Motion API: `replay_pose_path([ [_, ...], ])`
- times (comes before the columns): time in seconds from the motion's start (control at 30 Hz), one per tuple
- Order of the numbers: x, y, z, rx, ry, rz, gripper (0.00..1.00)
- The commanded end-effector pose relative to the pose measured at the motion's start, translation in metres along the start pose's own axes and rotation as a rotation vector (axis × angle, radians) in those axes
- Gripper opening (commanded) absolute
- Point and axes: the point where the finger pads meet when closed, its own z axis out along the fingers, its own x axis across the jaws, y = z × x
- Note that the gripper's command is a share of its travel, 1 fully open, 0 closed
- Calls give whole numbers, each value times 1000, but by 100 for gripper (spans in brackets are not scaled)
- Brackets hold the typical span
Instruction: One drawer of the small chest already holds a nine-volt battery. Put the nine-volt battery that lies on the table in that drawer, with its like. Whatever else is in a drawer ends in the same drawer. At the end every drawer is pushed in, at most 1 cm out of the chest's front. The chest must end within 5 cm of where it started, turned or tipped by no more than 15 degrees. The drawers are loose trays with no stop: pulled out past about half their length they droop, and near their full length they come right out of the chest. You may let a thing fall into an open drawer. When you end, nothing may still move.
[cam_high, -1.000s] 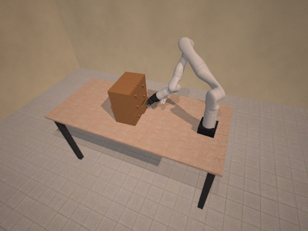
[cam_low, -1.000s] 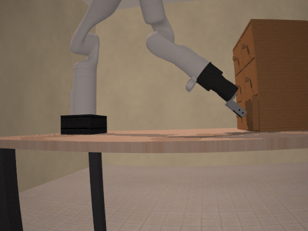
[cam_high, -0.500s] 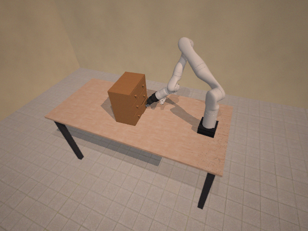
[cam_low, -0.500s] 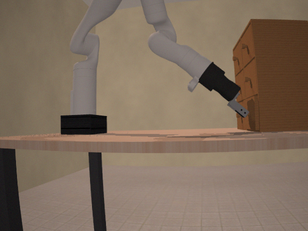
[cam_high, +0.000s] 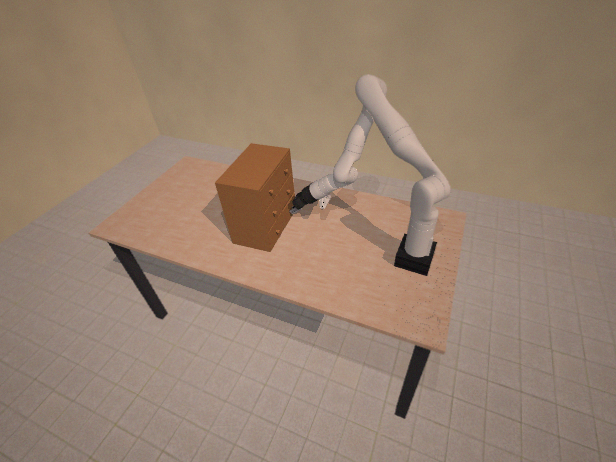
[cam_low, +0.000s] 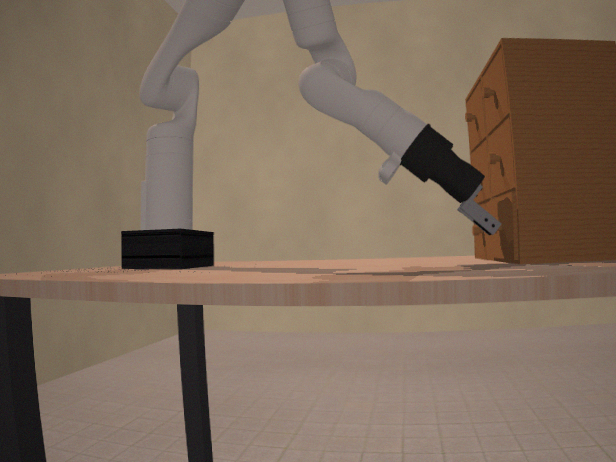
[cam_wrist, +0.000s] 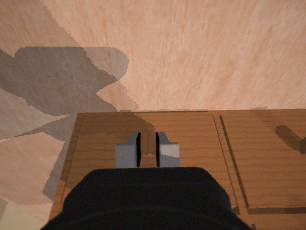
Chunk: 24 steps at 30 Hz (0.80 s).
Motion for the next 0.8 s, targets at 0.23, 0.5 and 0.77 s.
replay_pose_path([
  [0.23,0,2,2,-2,0,-1,37],
  [0.5,0,3,2,-2,0,-1,37],
  [0.77,0,3,3,-2,0,-1,37],
])
